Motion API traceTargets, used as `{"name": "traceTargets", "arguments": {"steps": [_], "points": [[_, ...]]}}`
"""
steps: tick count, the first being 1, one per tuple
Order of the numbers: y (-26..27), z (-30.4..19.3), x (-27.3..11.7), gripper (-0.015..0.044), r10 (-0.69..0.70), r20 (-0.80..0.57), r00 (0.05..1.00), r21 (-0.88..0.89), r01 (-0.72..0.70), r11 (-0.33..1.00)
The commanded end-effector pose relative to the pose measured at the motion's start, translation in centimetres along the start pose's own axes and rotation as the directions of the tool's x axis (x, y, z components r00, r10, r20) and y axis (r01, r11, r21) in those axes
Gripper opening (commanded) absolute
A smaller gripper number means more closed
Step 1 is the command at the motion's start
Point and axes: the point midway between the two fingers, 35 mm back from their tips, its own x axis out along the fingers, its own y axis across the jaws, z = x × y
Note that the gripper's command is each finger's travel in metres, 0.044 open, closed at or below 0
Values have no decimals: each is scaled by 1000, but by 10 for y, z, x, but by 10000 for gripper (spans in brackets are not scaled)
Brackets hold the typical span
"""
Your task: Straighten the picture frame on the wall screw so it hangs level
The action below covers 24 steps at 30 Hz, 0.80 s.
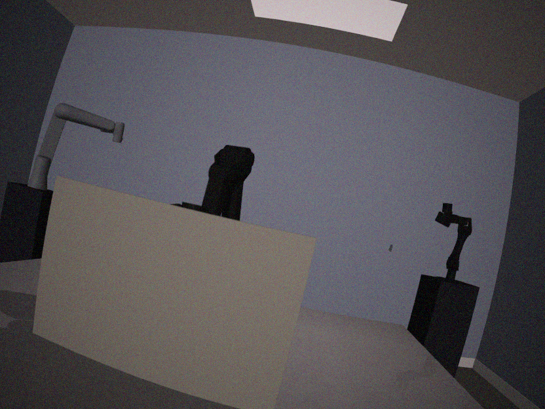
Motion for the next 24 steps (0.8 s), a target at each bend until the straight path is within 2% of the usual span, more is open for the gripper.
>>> {"name": "traceTargets", "arguments": {"steps": [1,23,24], "points": [[-1,1,1,260,-2,6,1000,-2,2,1000],[-1,2,1,260,-2,6,1000,-2,2,1000],[-1,2,1,234,-2,6,1000,-2,2,1000]]}}
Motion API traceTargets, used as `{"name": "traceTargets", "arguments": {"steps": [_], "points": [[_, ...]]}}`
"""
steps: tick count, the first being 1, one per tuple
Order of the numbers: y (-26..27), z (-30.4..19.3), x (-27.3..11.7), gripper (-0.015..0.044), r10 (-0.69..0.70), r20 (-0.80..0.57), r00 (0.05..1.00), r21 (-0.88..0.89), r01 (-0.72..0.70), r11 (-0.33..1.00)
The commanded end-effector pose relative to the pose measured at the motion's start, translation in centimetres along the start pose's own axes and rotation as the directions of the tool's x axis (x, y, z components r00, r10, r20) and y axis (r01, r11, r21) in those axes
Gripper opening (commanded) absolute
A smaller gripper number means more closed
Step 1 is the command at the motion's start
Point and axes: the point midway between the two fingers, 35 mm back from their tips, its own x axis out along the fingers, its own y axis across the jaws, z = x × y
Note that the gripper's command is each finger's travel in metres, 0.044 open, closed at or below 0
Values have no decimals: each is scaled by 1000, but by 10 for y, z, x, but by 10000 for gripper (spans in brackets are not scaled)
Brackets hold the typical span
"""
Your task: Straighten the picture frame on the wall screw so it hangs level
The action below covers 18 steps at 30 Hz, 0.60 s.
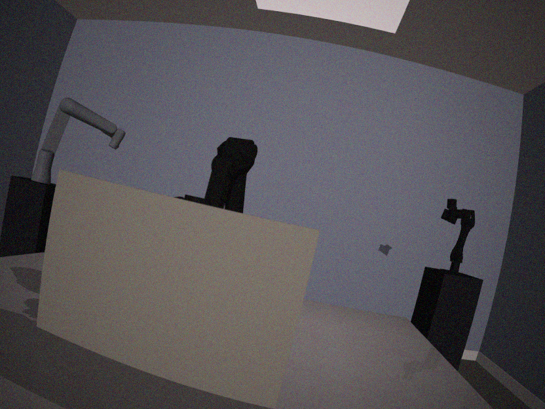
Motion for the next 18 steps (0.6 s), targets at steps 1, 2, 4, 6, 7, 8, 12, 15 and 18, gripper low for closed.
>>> {"name": "traceTargets", "arguments": {"steps": [1,2,4,6,7,8,12,15,18], "points": [[-1,1,0,208,-1,4,1000,-3,1,1000],[-1,1,0,181,-1,4,1000,-3,1,1000],[-1,1,0,129,-1,4,1000,-3,1,1000],[-1,1,0,96,-1,4,1000,-3,1,1000],[-1,1,0,89,-1,4,1000,-3,1,1000],[-1,1,0,82,-1,4,1000,-3,1,1000],[-1,1,0,56,-1,4,1000,-3,1,1000],[-1,1,0,0,-1,4,1000,-3,1,1000],[-1,1,0,0,-1,4,1000,-3,1,1000]]}}
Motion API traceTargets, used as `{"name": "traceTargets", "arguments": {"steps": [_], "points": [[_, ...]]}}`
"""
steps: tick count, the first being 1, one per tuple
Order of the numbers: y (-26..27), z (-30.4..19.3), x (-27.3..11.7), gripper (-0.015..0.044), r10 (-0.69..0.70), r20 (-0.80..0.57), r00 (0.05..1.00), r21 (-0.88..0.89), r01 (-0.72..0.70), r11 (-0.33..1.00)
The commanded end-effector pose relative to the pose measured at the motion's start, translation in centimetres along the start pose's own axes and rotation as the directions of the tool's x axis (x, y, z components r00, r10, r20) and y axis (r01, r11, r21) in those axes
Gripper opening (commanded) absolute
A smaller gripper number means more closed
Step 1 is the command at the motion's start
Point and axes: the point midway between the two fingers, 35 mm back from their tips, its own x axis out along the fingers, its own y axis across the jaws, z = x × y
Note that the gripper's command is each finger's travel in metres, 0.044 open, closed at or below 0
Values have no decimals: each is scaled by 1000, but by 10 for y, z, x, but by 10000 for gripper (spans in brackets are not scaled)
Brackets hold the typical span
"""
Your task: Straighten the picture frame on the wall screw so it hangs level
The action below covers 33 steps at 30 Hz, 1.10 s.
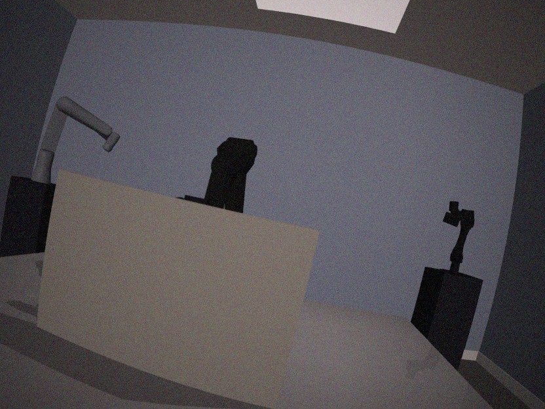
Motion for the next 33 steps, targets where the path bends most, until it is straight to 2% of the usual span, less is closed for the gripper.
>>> {"name": "traceTargets", "arguments": {"steps": [1,33], "points": [[0,1,0,0,1,3,1000,-2,-1,1000],[9,0,0,0,1,3,1000,-3,-1,1000]]}}
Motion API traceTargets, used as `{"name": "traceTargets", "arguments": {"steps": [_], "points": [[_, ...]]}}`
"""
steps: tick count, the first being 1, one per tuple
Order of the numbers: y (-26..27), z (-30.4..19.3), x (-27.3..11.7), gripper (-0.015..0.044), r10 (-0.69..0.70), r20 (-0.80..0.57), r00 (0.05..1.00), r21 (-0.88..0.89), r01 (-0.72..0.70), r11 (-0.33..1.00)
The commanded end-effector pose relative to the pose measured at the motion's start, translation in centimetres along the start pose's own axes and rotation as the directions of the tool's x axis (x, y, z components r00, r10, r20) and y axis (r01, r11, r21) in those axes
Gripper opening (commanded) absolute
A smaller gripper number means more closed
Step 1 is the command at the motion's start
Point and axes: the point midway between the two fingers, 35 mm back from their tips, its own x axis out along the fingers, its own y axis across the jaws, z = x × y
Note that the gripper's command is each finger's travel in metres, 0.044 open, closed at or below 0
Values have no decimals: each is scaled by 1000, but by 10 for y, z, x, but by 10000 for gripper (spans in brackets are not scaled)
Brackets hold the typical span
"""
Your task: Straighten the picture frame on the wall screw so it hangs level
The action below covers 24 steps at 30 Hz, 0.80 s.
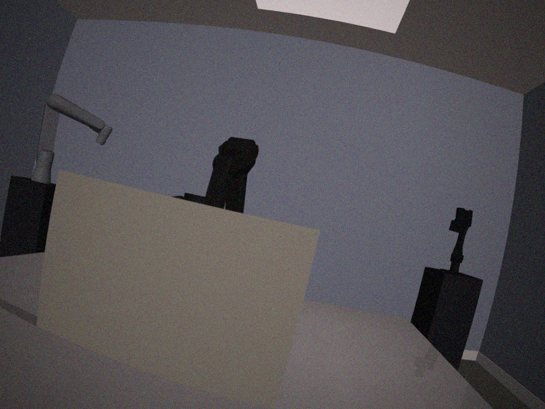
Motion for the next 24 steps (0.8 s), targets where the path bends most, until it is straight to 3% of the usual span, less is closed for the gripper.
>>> {"name": "traceTargets", "arguments": {"steps": [1,24], "points": [[7,0,0,0,18,-2,1000,-6,-18,1000],[10,0,0,0,18,-2,1000,-6,-18,1000]]}}
